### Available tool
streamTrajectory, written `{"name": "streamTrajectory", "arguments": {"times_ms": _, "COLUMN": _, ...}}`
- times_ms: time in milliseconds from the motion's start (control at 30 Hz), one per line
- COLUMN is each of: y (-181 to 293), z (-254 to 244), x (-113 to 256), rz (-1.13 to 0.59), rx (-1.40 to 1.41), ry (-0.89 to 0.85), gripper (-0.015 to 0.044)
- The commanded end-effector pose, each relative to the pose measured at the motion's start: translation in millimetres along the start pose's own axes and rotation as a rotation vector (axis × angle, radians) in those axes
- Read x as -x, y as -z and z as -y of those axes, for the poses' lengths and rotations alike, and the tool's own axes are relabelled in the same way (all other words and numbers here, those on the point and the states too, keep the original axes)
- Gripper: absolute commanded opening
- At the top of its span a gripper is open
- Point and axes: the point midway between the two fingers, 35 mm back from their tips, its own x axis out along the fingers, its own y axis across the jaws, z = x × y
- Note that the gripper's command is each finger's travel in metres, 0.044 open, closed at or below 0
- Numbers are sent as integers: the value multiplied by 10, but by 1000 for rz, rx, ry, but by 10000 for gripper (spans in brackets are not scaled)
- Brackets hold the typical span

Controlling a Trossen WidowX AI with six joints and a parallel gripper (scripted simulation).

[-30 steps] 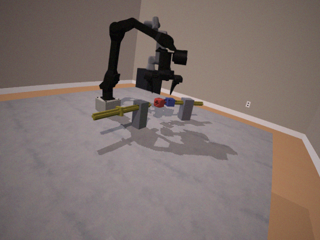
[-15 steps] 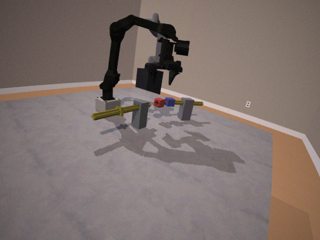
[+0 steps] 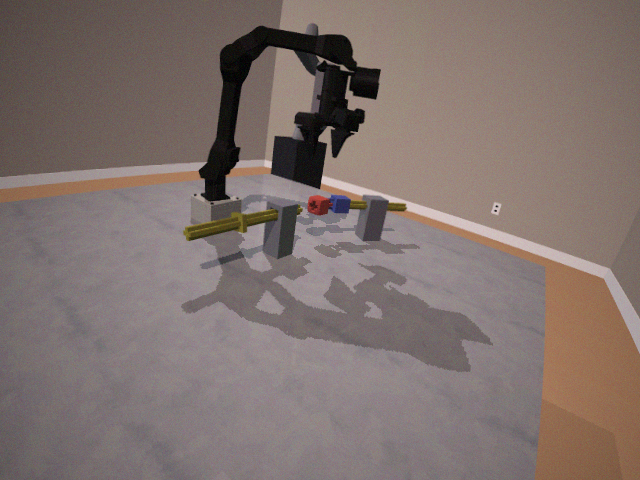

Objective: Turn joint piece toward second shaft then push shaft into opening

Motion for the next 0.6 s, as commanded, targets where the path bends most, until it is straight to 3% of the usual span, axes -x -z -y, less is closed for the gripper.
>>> {"name": "streamTrajectory", "arguments": {"times_ms": 0, "y": 0, "z": 0, "x": -2, "rz": 0, "rx": -3, "ry": 0, "gripper": 440}}
{"name": "streamTrajectory", "arguments": {"times_ms": 567, "y": -49, "z": 328, "x": -233, "rz": -108, "rx": -510, "ry": -132, "gripper": 440}}
